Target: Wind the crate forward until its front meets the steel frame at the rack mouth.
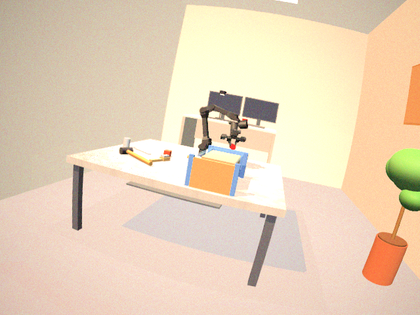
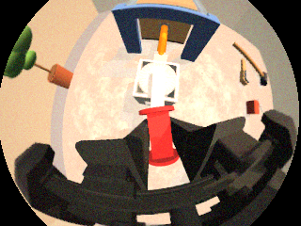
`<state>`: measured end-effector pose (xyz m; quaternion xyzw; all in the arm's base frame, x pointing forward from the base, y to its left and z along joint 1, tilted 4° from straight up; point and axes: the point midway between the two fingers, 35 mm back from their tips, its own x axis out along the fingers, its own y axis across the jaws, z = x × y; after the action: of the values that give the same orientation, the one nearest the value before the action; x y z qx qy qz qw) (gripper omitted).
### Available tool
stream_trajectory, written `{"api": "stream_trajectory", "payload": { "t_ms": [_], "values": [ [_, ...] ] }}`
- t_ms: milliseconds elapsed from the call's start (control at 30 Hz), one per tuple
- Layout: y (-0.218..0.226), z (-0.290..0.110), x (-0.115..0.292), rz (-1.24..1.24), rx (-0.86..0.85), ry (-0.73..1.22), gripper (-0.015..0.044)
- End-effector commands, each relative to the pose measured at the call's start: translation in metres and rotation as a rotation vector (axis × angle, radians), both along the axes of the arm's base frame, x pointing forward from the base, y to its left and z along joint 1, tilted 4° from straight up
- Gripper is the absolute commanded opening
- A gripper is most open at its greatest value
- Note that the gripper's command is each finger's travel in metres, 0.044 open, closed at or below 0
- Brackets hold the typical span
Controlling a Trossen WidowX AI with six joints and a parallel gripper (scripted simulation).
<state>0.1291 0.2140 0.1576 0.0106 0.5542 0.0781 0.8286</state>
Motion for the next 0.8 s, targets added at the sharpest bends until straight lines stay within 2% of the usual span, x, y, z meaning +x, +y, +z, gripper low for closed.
{"api": "stream_trajectory", "payload": {
  "t_ms": [0,767],
  "values": [
    [-0.024,-0.007,0.002,-0.011,-0.037,0.005,0.0000],
    [-0.059,-0.010,0.017,-0.011,-0.040,0.003,0.0000]
  ]
}}
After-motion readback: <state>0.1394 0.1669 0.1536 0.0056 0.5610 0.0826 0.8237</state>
